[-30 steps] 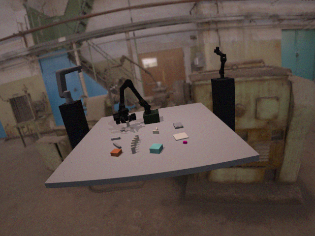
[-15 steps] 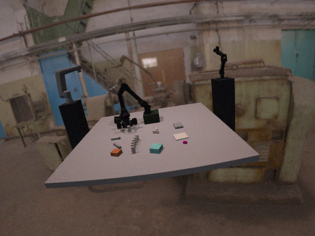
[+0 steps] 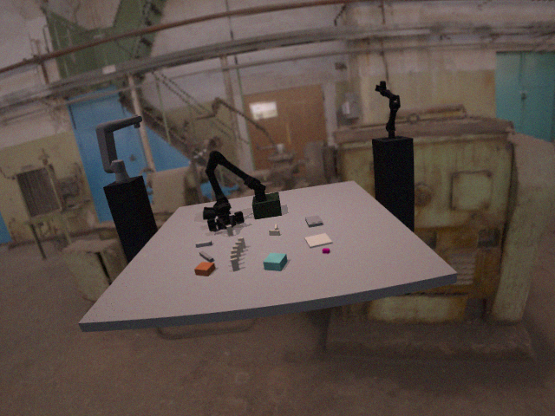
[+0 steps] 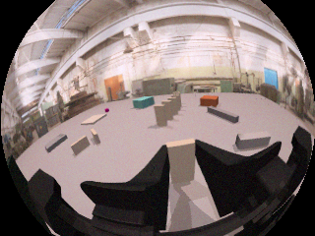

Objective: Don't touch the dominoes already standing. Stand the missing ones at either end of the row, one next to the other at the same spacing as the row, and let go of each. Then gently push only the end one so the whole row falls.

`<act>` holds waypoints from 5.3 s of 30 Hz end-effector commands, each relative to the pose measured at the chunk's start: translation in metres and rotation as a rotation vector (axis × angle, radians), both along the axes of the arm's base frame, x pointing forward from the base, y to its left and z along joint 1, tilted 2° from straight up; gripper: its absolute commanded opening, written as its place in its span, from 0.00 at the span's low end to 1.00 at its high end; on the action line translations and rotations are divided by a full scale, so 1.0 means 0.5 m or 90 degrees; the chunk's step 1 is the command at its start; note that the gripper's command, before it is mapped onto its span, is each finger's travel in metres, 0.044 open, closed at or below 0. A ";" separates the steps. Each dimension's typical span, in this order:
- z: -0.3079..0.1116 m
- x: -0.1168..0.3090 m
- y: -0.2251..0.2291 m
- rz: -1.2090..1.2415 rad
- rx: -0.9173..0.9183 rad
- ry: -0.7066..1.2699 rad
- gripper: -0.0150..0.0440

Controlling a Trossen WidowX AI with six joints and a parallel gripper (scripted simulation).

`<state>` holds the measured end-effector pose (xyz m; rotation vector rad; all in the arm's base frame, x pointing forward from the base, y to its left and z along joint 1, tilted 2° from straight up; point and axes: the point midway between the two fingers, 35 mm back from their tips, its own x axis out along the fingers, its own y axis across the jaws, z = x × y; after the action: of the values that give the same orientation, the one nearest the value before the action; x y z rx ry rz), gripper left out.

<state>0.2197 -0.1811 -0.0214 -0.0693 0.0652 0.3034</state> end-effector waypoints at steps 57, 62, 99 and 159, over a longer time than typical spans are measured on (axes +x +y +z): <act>0.181 0.051 0.025 -0.057 -0.281 0.886 1.00; 0.181 0.051 0.027 -0.057 -0.281 0.886 1.00; 0.020 0.058 0.018 -0.057 -0.281 0.887 0.44; 0.181 0.310 0.178 -0.314 -0.022 0.918 0.44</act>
<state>0.3745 -0.0909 0.0908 0.1424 1.4875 -0.1914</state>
